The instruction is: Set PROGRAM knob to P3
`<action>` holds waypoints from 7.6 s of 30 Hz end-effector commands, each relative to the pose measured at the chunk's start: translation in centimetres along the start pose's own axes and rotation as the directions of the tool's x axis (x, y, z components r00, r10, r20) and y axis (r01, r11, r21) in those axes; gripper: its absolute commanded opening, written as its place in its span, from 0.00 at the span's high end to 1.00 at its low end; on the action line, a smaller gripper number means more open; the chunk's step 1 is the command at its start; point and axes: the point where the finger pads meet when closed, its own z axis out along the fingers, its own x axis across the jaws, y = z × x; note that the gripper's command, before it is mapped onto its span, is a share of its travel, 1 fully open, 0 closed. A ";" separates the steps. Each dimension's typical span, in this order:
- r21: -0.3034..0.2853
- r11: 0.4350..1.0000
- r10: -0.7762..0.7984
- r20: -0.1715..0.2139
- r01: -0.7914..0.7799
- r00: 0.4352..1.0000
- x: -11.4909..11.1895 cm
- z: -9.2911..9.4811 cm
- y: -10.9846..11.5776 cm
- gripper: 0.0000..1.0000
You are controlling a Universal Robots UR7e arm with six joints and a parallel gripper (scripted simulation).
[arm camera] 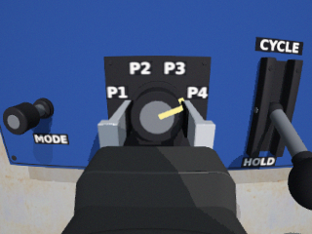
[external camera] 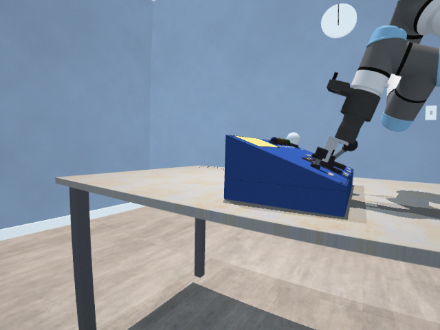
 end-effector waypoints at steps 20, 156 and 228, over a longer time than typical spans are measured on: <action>0.001 1.000 0.000 0.000 0.000 1.000 0.0 0.0 0.0 1.00; 0.001 0.669 -0.743 -0.001 0.743 0.669 0.0 -0.8 0.0 0.00; 0.001 0.669 -0.743 -0.001 0.743 0.669 0.0 -14.0 0.0 0.00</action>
